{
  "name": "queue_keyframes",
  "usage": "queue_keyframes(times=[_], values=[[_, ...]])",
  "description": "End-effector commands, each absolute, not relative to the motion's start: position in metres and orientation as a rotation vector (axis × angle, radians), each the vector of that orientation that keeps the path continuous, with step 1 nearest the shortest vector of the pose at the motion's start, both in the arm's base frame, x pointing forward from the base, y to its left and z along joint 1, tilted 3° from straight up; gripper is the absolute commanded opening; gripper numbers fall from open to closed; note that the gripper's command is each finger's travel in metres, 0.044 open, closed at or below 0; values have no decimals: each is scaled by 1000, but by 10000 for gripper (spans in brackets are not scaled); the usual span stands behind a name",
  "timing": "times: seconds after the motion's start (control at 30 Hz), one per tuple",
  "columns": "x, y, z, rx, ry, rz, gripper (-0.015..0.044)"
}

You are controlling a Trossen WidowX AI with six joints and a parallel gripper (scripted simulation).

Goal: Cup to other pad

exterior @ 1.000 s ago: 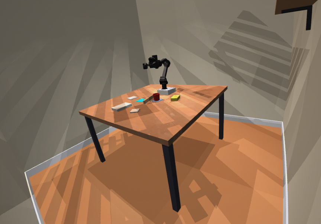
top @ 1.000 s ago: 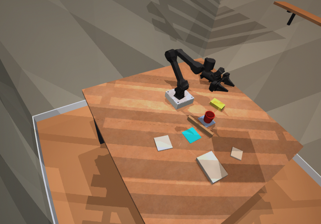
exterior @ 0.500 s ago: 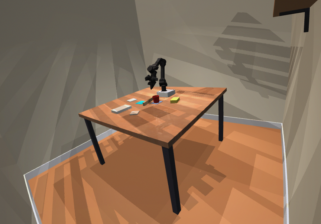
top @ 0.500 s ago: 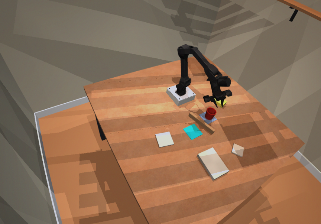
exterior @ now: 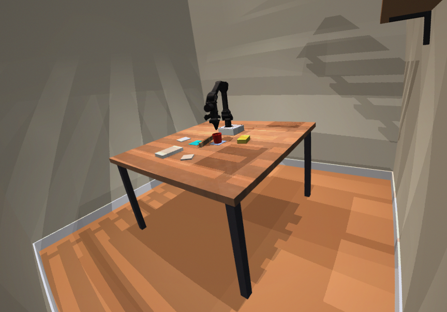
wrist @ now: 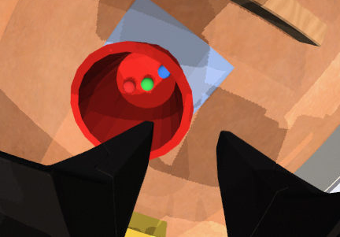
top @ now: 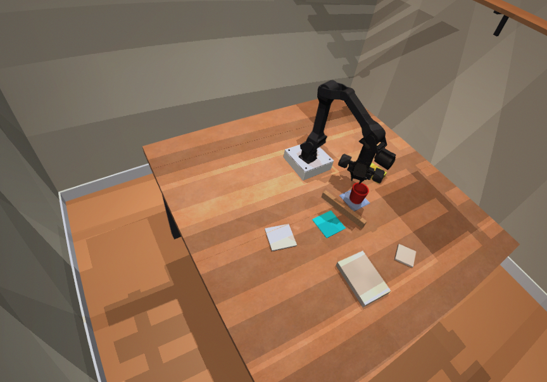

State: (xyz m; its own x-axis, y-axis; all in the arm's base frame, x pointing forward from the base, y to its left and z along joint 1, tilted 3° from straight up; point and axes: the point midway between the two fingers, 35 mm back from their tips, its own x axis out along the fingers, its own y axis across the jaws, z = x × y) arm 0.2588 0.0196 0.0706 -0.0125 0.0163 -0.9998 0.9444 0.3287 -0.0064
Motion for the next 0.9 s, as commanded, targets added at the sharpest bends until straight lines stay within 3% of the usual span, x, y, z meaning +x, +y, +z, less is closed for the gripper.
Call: queue_keyframes(times=[0.0,0.87], values=[[259,21,69,976,1379,-973,148],[260,22,29,976,1379,-973,148]])
